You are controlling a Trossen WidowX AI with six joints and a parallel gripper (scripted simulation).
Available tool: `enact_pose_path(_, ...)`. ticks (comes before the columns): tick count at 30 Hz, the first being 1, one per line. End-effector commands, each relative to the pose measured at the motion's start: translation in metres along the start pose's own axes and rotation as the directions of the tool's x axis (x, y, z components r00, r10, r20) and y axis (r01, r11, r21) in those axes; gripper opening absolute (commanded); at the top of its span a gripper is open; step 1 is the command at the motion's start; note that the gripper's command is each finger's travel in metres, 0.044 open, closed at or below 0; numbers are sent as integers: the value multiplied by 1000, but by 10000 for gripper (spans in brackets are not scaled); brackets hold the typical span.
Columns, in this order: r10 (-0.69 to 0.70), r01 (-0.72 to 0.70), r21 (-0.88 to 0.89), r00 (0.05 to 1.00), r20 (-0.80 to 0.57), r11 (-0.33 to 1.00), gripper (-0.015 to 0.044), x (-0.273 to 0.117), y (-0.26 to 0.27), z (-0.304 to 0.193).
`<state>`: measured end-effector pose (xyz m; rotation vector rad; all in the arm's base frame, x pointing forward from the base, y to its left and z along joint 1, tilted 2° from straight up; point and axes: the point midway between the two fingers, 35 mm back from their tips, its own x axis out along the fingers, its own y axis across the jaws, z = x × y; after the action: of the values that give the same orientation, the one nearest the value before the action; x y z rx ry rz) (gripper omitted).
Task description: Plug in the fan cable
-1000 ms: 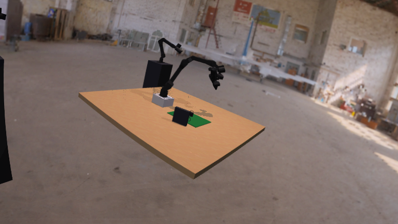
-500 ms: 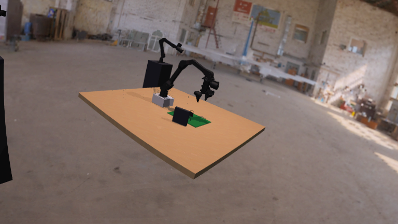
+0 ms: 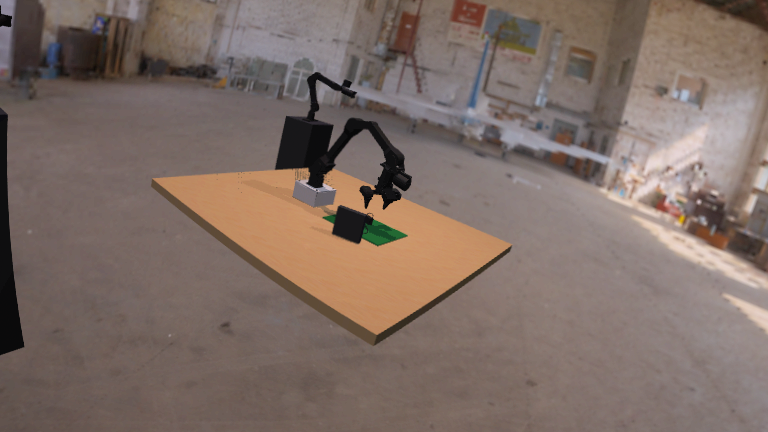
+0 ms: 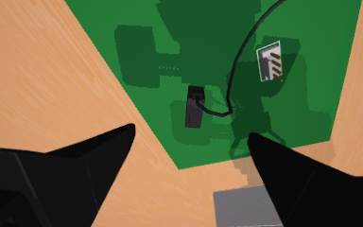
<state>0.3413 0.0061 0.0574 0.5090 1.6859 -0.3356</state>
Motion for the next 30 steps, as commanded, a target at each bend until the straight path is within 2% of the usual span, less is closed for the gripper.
enact_pose_path(1,-14,14,9,1000,-17,1000,440,18,-4,-1)
enact_pose_path(30,-14,14,9,1000,-18,1000,440,57,-5,8)
